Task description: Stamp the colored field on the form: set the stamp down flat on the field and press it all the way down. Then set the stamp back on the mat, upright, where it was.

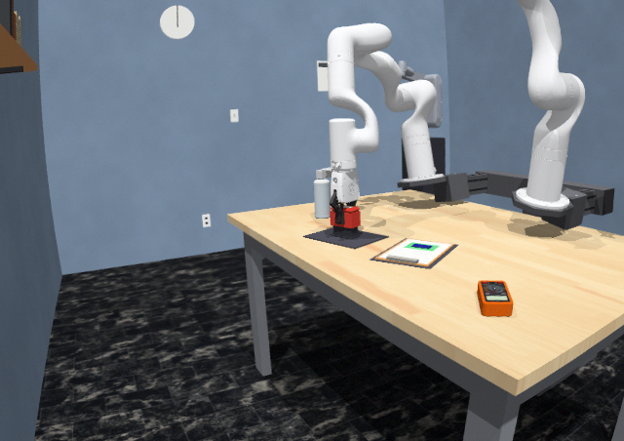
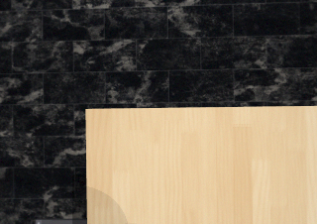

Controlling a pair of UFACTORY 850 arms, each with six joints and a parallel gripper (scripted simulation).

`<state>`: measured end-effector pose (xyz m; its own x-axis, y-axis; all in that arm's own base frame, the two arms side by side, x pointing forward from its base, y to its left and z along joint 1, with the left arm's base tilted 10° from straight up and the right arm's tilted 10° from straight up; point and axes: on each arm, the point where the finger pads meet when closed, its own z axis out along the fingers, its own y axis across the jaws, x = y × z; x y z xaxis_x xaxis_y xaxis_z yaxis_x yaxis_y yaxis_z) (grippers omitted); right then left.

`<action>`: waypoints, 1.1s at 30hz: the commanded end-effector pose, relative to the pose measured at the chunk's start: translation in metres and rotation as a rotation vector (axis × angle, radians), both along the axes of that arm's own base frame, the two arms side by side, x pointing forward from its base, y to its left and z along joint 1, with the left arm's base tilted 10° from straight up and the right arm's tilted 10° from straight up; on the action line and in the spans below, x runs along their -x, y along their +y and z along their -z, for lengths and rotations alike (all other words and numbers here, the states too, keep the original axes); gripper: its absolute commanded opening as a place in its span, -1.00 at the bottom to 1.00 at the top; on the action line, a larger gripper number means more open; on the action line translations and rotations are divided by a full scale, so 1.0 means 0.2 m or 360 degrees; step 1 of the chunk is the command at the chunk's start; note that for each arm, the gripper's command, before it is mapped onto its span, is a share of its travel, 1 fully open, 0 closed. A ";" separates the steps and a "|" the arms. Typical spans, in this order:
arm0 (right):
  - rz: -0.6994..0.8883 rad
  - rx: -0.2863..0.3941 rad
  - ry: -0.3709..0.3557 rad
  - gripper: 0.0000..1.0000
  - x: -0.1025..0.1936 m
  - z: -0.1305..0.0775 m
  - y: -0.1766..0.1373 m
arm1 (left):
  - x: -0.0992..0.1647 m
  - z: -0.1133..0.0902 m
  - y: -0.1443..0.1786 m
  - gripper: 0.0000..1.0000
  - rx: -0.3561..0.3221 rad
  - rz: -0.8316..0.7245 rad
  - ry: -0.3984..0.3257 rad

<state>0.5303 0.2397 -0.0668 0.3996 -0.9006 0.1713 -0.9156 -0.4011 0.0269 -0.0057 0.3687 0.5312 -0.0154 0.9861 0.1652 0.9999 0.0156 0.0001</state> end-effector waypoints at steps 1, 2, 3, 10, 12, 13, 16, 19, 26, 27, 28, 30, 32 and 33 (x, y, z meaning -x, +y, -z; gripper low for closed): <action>0.0000 -0.0002 -0.0003 -0.36 0.00 0.00 0.00 | 0.00 0.00 0.00 1.00 -0.0003 0.0000 0.0000; 0.0000 -0.0002 -0.0003 0.83 0.00 0.00 0.00 | 0.00 0.00 0.00 1.00 -0.0003 0.0000 0.0000; 0.0000 -0.0002 -0.0003 0.83 0.00 0.00 0.00 | 0.00 0.00 0.00 1.00 -0.0003 0.0000 0.0000; 0.0000 -0.0002 -0.0003 0.83 0.00 0.00 0.00 | 0.00 0.00 0.00 1.00 -0.0003 0.0000 0.0000; 0.0000 -0.0002 -0.0003 0.83 0.00 0.00 0.00 | 0.00 0.00 0.00 1.00 -0.0003 0.0000 0.0000; 0.0000 -0.0002 -0.0003 0.83 0.00 0.00 0.00 | 0.00 0.00 0.00 1.00 -0.0003 0.0000 0.0000; 0.0000 -0.0002 -0.0003 0.83 0.00 0.00 0.00 | 0.00 0.00 0.00 1.00 -0.0003 0.0000 0.0000; 0.0000 -0.0002 -0.0003 0.83 0.00 0.00 0.00 | 0.00 0.00 0.00 1.00 -0.0003 0.0000 0.0000; 0.0000 -0.0002 -0.0003 0.83 0.00 0.00 0.00 | 0.00 0.00 0.00 1.00 -0.0003 0.0000 0.0000; 0.0000 -0.0002 -0.0003 0.83 0.00 0.00 0.00 | 0.00 0.00 0.00 1.00 -0.0003 0.0000 0.0000; 0.0000 -0.0002 -0.0003 0.83 0.00 0.00 0.00 | 0.00 0.00 0.00 1.00 -0.0003 0.0000 0.0000; 0.0000 -0.0002 -0.0003 0.83 0.00 0.00 0.00 | 0.00 0.00 0.00 1.00 -0.0003 0.0000 0.0000; 0.0000 -0.0002 -0.0003 0.83 0.00 0.00 0.00 | 0.00 0.00 0.00 1.00 -0.0003 0.0000 0.0000; 0.0000 -0.0002 -0.0003 0.83 0.00 0.00 0.00 | 0.00 0.00 0.00 1.00 -0.0003 0.0000 0.0000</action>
<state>0.5303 0.2397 -0.0668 0.3996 -0.9006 0.1713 -0.9156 -0.4011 0.0269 -0.0057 0.3687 0.5312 -0.0154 0.9861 0.1652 0.9999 0.0156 0.0001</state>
